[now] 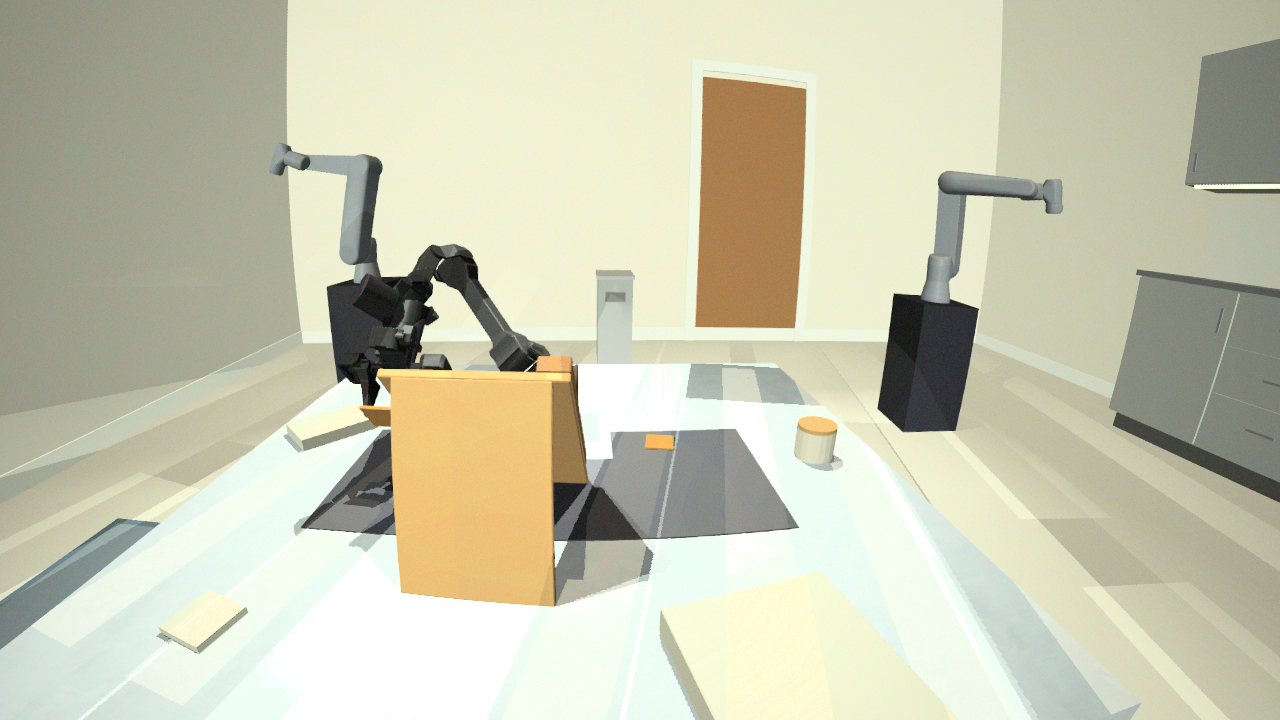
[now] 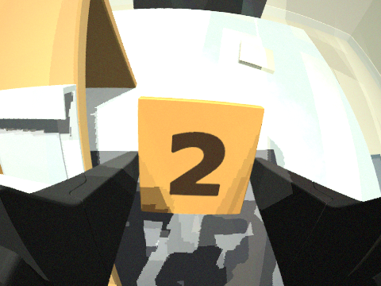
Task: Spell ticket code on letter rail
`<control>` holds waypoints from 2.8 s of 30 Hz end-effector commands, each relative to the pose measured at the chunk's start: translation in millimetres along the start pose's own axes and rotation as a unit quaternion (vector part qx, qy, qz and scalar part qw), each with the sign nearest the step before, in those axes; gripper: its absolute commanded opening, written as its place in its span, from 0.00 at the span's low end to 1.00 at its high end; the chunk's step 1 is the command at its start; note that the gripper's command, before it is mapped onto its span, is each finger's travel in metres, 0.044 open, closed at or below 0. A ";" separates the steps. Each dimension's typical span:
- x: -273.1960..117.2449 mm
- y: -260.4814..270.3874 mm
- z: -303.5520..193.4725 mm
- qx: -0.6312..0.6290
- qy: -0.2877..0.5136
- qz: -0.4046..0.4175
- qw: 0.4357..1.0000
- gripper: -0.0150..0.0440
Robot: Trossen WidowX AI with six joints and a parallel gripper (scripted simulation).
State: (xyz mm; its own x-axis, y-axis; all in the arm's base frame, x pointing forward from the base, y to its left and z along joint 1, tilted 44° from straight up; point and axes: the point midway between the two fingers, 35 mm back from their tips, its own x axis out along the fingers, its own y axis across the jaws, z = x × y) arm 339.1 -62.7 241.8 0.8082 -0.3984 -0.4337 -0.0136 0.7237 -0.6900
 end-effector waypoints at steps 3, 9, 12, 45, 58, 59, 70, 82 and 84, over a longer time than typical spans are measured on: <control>0.7 3.5 -1.2 0.002 0.002 -0.001 1.000 0.25; 0.9 6.5 -1.2 0.002 0.002 -0.001 1.000 0.25; 1.0 8.0 -1.2 0.002 0.002 -0.001 1.000 0.25; 1.4 24.8 -1.2 0.002 0.002 0.000 1.000 0.25; 1.6 31.3 -1.2 0.002 0.002 0.000 1.000 0.25; 1.6 31.8 -1.2 0.002 0.002 0.000 1.000 0.25; 1.7 37.4 -1.1 0.002 0.002 0.000 1.000 0.25; 1.8 43.4 -1.1 0.002 0.002 0.000 1.000 0.25; 1.8 44.4 -1.1 0.002 0.002 0.000 1.000 0.25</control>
State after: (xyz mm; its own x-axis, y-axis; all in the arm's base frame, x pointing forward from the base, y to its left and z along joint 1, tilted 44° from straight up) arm 339.6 -32.3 211.7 0.8071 -0.3973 -0.4368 -0.0153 0.7253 -0.6882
